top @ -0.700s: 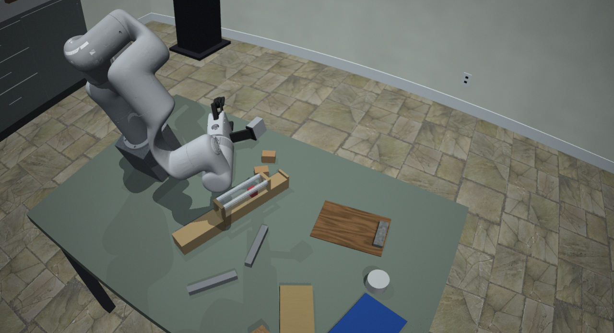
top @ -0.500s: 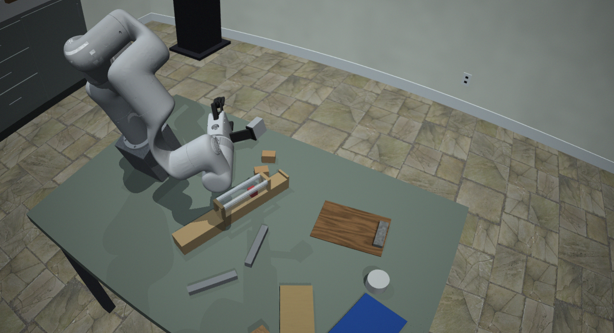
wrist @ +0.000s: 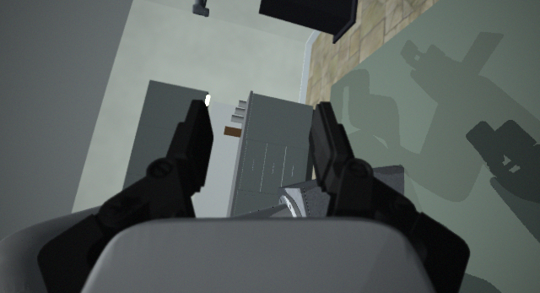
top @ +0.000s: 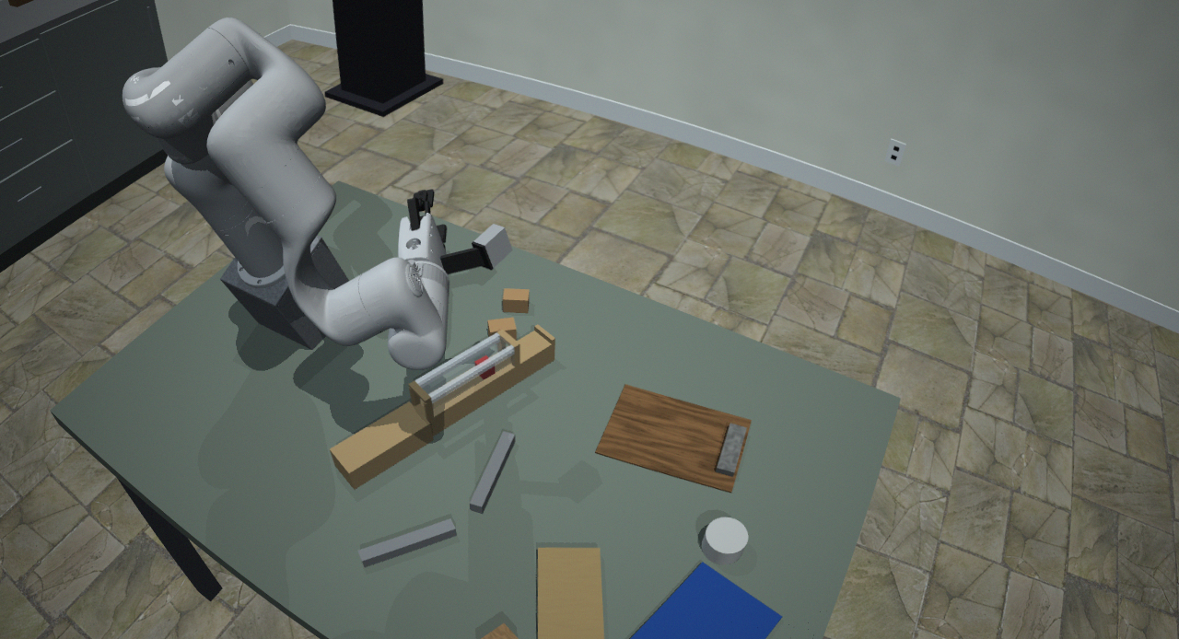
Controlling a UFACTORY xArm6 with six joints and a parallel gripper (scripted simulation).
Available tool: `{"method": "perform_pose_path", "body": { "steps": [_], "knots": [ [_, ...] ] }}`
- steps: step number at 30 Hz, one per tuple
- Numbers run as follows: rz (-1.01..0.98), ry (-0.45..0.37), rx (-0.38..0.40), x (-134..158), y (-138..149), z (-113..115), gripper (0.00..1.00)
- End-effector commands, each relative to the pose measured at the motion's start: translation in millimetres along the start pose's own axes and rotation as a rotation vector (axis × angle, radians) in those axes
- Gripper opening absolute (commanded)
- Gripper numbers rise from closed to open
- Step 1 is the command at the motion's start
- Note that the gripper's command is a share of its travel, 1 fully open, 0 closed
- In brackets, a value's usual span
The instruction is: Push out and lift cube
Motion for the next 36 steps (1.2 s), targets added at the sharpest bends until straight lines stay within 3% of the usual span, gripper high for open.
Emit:
{"method": "perform_pose_path", "body": {
  "steps": [1,6,8,11,13,14,16,17,19,20,22,23,25,26,30,31,33,34,36],
  "knots": [
    [0.029,-0.036,0.044,-3.3,4.8,9.3,0.00],
    [0.148,-0.207,0.244,-14.7,34.0,54.2,0.00],
    [0.164,-0.229,0.269,-15.0,33.5,54.0,0.00],
    [0.234,-0.327,0.385,-21.7,53.0,82.0,0.00],
    [0.234,-0.327,0.385,-21.7,53.0,82.0,0.00],
    [0.287,-0.402,0.472,-25.7,63.4,97.4,0.00],
    [0.301,-0.424,0.494,-25.9,63.0,97.0,0.00],
    [0.335,-0.470,0.551,-29.7,74.6,113.4,0.00],
    [0.353,-0.498,0.579,-29.9,74.1,112.9,0.00],
    [0.389,-0.546,0.637,-33.6,86.2,129.5,0.00],
    [0.406,-0.574,0.666,-33.7,85.7,128.9,0.00],
    [0.439,-0.622,0.727,-34.8,98.3,143.0,0.00],
    [0.450,-0.640,0.746,-34.9,98.0,142.6,0.00],
    [0.489,-0.697,0.813,-37.0,109.1,156.4,0.00],
    [0.495,-0.705,0.823,-37.0,108.9,156.2,0.00],
    [0.537,-0.766,0.894,-39.3,118.8,169.1,0.00],
    [0.537,-0.766,0.894,-39.3,118.8,169.1,0.00],
    [0.578,-0.822,0.958,-41.8,127.6,180.5,0.00],
    [0.578,-0.822,0.958,-41.8,127.6,180.5,0.00]
  ]
}}
Point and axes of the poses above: the point where the finger pads meet when closed, its own z axis back along the fingers, its own y axis across the jaws, x = y × z, the point moved 2 cm from there along z, back along the fingers
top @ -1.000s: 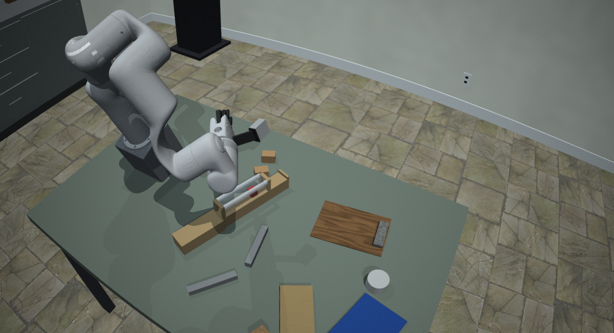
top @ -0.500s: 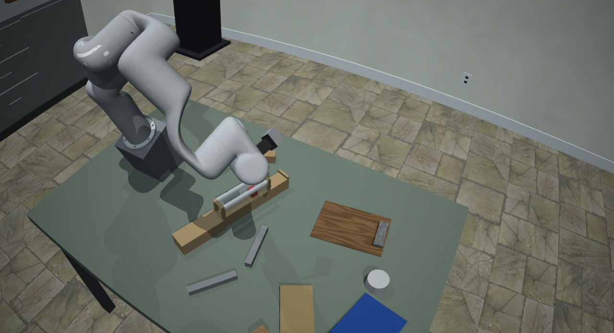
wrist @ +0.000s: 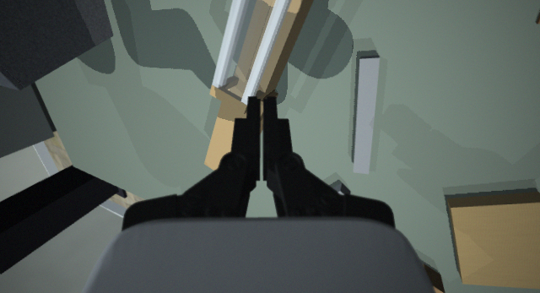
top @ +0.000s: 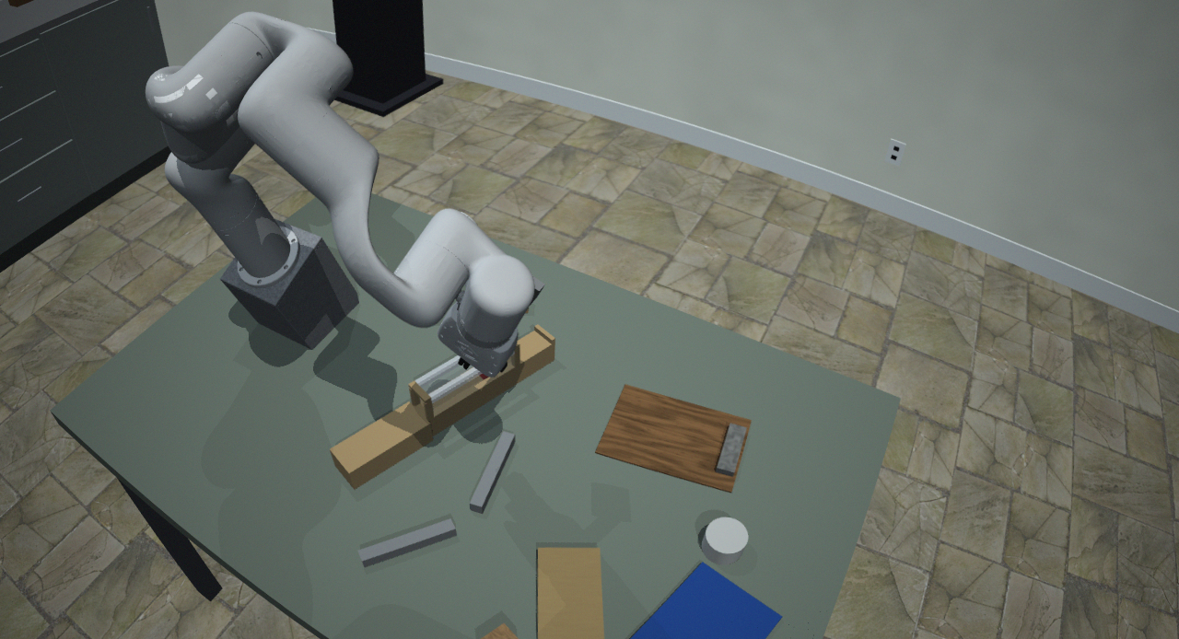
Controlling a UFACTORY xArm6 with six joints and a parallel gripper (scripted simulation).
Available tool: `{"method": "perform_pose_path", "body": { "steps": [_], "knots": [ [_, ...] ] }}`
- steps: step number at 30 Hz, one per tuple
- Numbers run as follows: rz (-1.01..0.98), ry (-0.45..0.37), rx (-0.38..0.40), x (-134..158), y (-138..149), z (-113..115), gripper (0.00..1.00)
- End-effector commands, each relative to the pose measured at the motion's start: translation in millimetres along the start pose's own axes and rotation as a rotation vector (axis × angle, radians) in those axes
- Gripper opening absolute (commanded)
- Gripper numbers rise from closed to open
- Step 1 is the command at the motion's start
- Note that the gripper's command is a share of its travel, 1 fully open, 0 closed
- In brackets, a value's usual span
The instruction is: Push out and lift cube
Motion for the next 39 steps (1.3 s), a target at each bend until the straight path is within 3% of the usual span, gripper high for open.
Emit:
{"method": "perform_pose_path", "body": {
  "steps": [1,3,4,6,9,20,39],
  "knots": [
    [0.076,-0.131,0.167,21.0,27.7,-5.3,0.00],
    [0.076,-0.131,0.167,21.0,27.7,-5.3,0.00],
    [0.108,-0.176,0.218,27.7,37.2,-6.6,0.00],
    [0.108,-0.176,0.218,27.7,37.2,-6.6,0.00],
    [0.156,-0.243,0.296,38.2,51.6,-8.9,0.00],
    [0.212,-0.327,0.391,51.6,69.2,-12.0,0.00],
    [0.216,-0.330,0.396,52.0,70.1,-12.2,0.00]
  ]
}}
Point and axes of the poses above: the point where the finger pads meet when closed, its own z axis back along the fingers, its own y axis across the jaws, x = y × z, the point moved 2 cm from there along z, back along the fingers
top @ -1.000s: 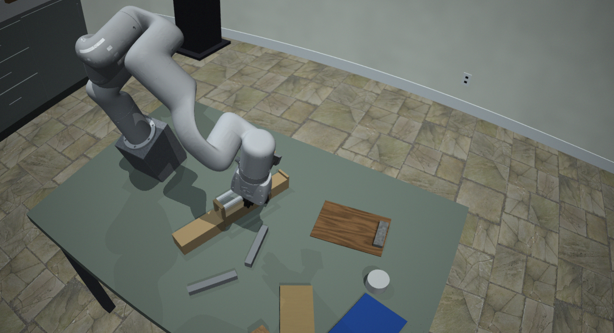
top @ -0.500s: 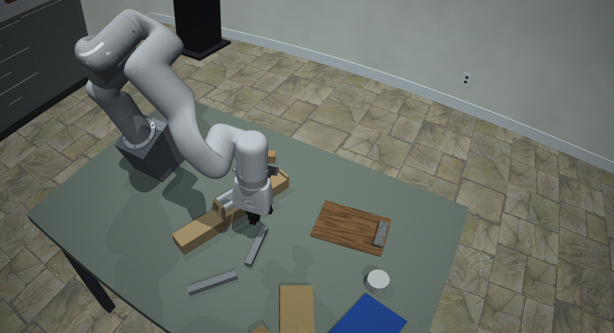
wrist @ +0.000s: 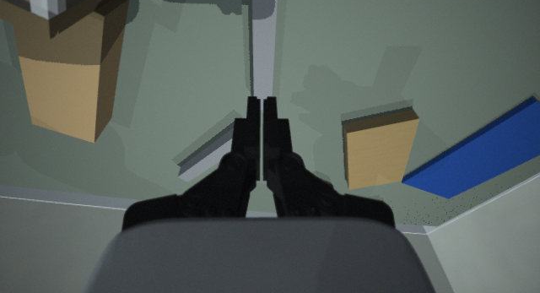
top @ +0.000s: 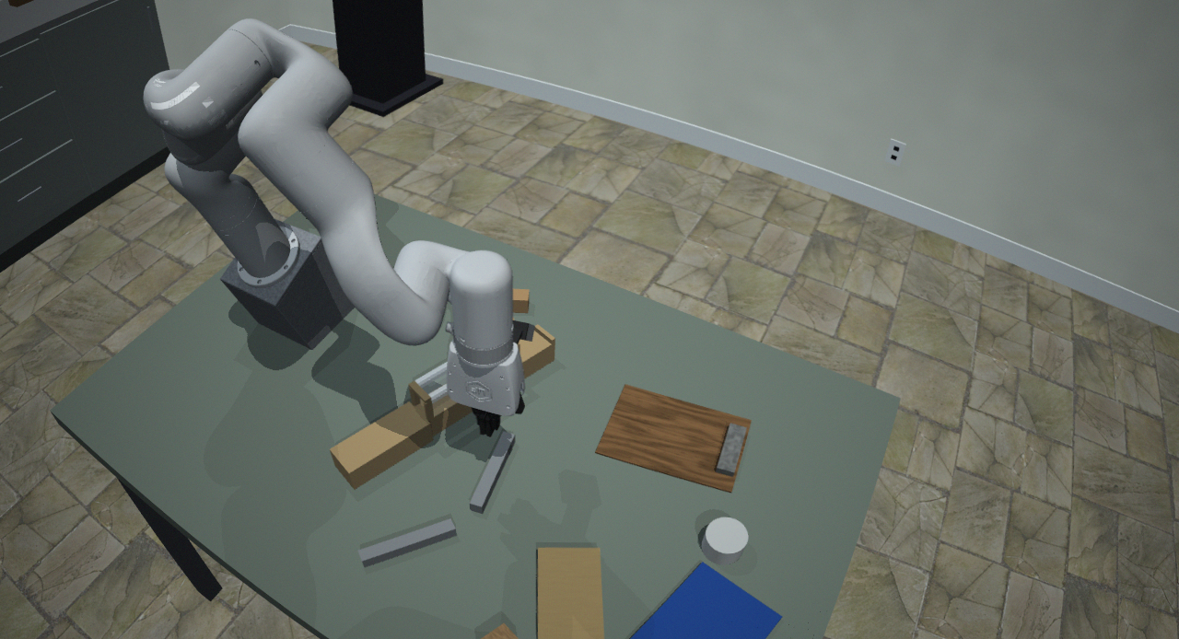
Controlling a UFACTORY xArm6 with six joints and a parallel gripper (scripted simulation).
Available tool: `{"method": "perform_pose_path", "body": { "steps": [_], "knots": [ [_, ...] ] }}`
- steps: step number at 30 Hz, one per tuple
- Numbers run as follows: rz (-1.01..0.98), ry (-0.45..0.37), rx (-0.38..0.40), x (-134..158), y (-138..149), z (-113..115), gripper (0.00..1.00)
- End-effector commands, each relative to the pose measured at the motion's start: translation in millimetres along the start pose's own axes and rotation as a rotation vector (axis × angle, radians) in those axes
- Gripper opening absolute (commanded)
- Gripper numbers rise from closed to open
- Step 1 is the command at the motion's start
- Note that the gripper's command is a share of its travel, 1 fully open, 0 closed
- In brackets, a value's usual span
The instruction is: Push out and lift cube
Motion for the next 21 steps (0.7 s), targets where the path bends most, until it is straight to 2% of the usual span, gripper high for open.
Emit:
{"method": "perform_pose_path", "body": {
  "steps": [1,11,12,21],
  "knots": [
    [-0.001,-0.001,0.004,0.5,1.5,1.6,0.00],
    [-0.001,-0.001,0.004,0.5,1.5,1.6,0.00],
    [-0.001,-0.001,0.004,0.5,1.5,1.6,0.38],
    [-0.001,-0.001,0.004,0.5,1.5,1.6,0.38]
  ]
}}
Point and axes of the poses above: the point where the finger pads meet when closed, its own z axis back along the fingers, its own y axis across the jaws, x = y × z, the point moved 2 cm from there along z, back along the fingers
